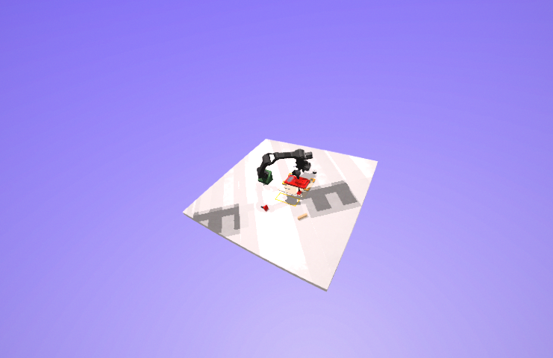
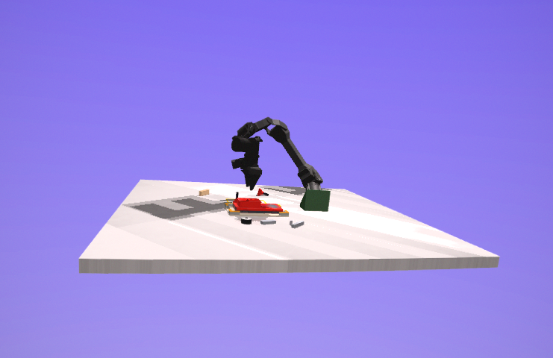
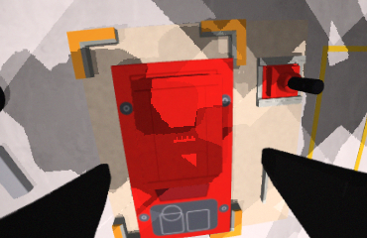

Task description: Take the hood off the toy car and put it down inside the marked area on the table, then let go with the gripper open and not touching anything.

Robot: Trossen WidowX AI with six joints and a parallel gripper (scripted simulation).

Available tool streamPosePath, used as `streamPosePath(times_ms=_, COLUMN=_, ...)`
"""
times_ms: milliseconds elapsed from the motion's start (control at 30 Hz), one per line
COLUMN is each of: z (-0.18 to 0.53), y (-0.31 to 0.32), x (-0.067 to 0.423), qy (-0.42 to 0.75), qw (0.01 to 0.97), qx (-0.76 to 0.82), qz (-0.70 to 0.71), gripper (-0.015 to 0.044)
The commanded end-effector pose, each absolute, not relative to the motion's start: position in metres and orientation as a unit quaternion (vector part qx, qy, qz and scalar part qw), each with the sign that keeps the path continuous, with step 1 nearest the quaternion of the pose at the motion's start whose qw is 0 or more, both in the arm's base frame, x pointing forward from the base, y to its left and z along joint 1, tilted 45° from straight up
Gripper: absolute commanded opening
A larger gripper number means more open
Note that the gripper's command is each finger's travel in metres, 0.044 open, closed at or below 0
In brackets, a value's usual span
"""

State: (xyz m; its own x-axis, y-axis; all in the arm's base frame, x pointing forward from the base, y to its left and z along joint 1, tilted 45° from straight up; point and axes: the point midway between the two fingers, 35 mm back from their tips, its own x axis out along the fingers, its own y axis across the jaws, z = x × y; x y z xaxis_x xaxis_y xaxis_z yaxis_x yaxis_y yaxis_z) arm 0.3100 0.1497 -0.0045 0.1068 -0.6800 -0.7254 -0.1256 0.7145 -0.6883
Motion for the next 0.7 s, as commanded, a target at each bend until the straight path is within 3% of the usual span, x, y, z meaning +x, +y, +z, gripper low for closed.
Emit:
streamPosePath(times_ms=0, z=-0.0073, y=0.1464, x=0.3095, qy=0.635, qw=0.671, qx=-0.321, qz=-0.206, gripper=0.0440)
streamPosePath(times_ms=667, z=-0.0155, y=0.1391, x=0.3110, qy=0.635, qw=0.671, qx=-0.321, qz=-0.206, gripper=0.0440)
